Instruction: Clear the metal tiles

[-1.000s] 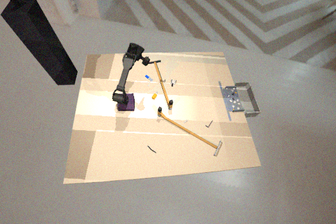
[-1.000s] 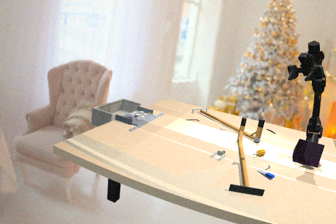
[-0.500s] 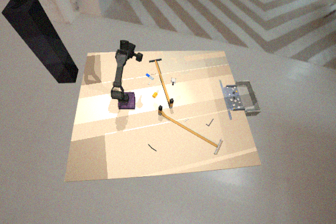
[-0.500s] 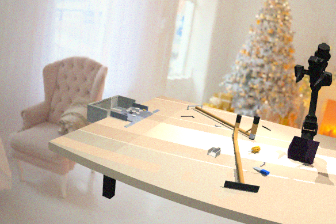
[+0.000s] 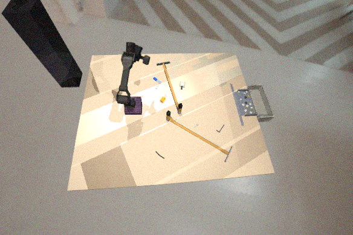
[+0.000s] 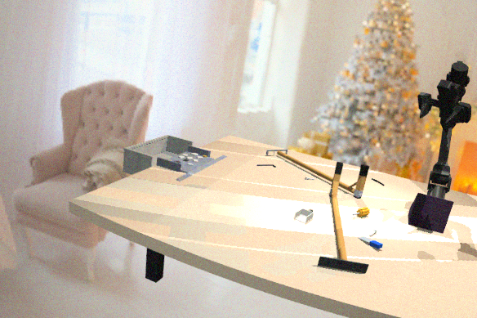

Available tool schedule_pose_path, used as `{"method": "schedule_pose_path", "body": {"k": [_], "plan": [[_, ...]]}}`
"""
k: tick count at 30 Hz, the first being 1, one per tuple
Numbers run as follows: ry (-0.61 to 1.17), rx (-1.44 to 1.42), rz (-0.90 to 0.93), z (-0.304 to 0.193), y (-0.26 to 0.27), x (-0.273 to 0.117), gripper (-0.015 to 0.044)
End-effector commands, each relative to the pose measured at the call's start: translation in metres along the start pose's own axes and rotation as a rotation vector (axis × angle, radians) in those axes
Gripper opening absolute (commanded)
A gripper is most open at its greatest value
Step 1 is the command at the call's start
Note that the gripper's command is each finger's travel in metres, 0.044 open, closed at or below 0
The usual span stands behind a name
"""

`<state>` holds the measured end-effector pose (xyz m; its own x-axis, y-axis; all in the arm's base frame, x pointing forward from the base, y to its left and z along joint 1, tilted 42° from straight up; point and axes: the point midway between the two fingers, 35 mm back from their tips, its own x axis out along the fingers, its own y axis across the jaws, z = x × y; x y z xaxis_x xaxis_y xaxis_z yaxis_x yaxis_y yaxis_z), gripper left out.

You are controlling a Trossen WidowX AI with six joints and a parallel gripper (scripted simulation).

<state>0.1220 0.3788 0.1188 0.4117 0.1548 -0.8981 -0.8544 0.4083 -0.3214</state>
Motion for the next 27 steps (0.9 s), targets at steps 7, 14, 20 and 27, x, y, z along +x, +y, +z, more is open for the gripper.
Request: {"method": "schedule_pose_path", "body": {"k": [7,14,20,27], "plan": [[0.003,-0.006,-0.005,-0.001,0.000,0.001,0.0440],[0.002,-0.006,-0.005,-0.001,-0.001,0.000,0.0440],[-0.036,0.010,-0.012,0.009,-0.016,-0.008,0.0440],[-0.111,0.014,-0.015,0.026,-0.036,-0.022,0.0440]]}}
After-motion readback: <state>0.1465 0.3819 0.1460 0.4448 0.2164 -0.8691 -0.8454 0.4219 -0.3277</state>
